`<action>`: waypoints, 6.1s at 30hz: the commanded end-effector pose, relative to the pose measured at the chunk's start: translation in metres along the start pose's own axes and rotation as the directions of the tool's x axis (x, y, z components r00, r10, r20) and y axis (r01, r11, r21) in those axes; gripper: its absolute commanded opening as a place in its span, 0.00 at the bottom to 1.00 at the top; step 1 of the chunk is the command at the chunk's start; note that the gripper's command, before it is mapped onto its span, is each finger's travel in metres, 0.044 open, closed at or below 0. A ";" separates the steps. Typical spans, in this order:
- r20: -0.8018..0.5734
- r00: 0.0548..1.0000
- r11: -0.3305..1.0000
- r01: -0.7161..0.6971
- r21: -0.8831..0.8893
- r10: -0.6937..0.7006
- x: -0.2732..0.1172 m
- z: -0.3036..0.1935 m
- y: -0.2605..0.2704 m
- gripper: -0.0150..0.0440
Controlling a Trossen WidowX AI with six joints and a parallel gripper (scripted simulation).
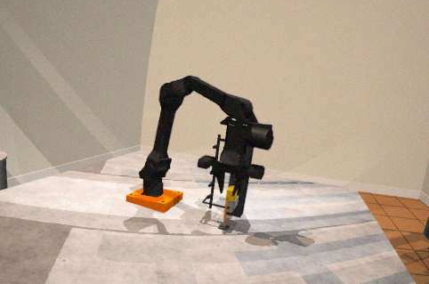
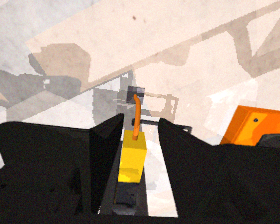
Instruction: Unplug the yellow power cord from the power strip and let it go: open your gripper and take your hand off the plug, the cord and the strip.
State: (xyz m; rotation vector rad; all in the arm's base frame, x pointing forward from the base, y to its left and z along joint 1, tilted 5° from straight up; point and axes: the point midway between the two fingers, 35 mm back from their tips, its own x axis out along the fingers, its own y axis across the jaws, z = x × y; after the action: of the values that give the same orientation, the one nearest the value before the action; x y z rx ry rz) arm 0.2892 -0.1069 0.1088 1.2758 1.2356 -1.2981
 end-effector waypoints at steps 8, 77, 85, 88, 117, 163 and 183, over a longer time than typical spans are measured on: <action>0.000 1.000 1.000 -0.008 0.012 0.008 -0.006 -0.004 0.002 0.53; 0.004 1.000 1.000 -0.014 0.007 0.013 0.004 -0.034 0.005 0.25; 0.004 1.000 1.000 -0.013 0.008 0.013 0.003 -0.021 0.005 0.25; 0.004 1.000 1.000 -0.012 0.008 0.012 0.003 -0.016 0.005 0.25; -0.004 1.000 1.000 -0.001 -0.008 0.001 0.004 -0.001 0.000 0.53; -0.003 1.000 1.000 -0.008 0.011 0.008 -0.006 -0.042 0.003 0.53; -0.003 1.000 1.000 -0.008 0.011 0.008 0.006 -0.042 0.003 0.53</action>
State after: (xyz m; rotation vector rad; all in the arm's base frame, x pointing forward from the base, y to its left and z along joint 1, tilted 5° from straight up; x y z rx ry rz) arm 0.2964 -0.0663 0.1063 1.2842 1.2190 -1.2948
